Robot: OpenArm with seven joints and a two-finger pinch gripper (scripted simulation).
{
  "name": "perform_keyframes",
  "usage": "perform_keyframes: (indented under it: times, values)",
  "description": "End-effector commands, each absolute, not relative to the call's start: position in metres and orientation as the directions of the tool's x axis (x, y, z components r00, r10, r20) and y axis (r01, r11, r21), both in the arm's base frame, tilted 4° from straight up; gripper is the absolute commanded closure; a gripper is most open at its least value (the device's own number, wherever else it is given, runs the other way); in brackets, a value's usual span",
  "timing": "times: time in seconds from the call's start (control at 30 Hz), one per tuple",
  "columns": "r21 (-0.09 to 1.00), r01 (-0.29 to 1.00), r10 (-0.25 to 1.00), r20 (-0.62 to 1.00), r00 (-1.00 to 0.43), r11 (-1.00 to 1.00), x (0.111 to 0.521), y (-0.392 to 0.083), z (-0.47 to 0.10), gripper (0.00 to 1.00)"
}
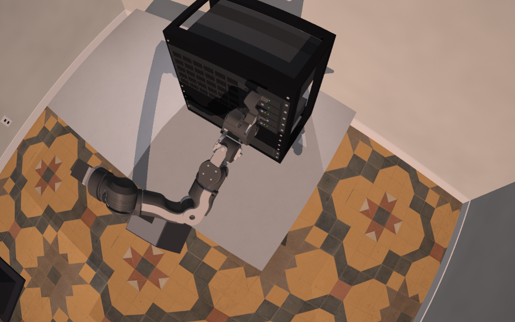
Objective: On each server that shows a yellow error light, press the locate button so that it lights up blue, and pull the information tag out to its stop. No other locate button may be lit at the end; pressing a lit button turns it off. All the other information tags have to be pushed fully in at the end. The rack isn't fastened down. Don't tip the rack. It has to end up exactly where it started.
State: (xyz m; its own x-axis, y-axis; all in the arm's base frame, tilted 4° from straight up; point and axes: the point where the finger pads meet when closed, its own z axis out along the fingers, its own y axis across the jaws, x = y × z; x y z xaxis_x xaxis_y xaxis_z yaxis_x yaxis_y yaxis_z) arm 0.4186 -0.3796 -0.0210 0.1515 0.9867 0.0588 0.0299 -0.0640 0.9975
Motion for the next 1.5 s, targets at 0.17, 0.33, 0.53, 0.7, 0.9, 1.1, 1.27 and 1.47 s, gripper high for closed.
perform_keyframes:
  times: [0.17,0.33,0.53,0.7,0.9,1.1,1.27,1.47]
  values:
    - [0.997,0.036,0.986,0.06,0.153,-0.066,0.419,-0.38,-0.022,1.0]
    - [0.997,0.036,0.986,0.06,0.153,-0.066,0.419,-0.38,-0.022,1.0]
    - [0.997,0.036,0.986,0.06,0.153,-0.066,0.419,-0.38,-0.022,1.0]
    - [0.997,0.036,0.986,0.06,0.153,-0.066,0.419,-0.38,-0.022,1.0]
    - [0.997,0.036,0.986,0.06,0.153,-0.066,0.419,-0.38,-0.022,1.0]
    - [0.997,0.038,0.987,0.059,0.152,-0.066,0.418,-0.379,-0.023,0.9]
    - [0.997,0.037,0.987,0.059,0.15,-0.065,0.417,-0.377,-0.026,0.9]
    - [0.997,0.037,0.987,0.059,0.15,-0.065,0.413,-0.372,-0.037,0.9]
